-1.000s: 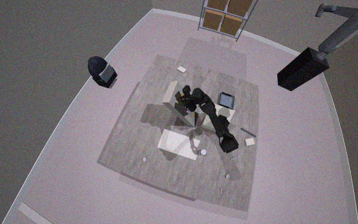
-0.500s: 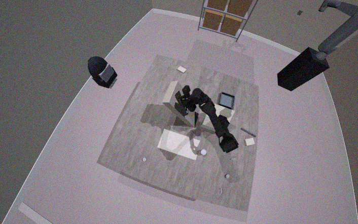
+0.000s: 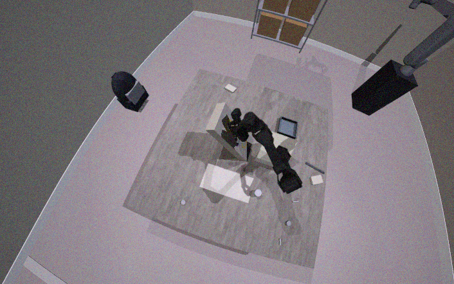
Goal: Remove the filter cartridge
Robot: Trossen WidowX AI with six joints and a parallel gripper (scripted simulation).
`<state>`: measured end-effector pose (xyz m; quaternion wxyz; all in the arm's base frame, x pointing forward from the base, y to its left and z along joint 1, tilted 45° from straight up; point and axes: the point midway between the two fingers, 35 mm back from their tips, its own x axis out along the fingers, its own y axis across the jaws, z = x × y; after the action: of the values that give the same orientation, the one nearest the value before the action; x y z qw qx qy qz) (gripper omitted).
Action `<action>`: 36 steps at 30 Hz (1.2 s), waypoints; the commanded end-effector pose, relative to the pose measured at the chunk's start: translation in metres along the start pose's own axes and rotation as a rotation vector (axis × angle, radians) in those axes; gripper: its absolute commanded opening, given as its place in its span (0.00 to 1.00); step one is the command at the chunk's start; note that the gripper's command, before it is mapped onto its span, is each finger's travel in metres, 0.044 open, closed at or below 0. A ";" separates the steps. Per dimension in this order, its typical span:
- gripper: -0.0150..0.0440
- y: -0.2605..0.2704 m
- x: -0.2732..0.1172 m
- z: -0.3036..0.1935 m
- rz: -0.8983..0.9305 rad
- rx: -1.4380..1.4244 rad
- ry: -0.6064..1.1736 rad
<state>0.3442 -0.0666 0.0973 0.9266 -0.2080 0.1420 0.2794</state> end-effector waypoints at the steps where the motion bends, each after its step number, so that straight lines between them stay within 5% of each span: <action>1: 0.39 0.000 0.000 0.000 0.000 0.000 0.000; 11: 0.25 0.000 0.000 0.000 0.000 0.000 0.000; 36: 0.25 0.002 0.007 0.000 0.002 0.782 0.012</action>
<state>0.3444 -0.0661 0.0968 0.9435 0.1086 0.2256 0.2170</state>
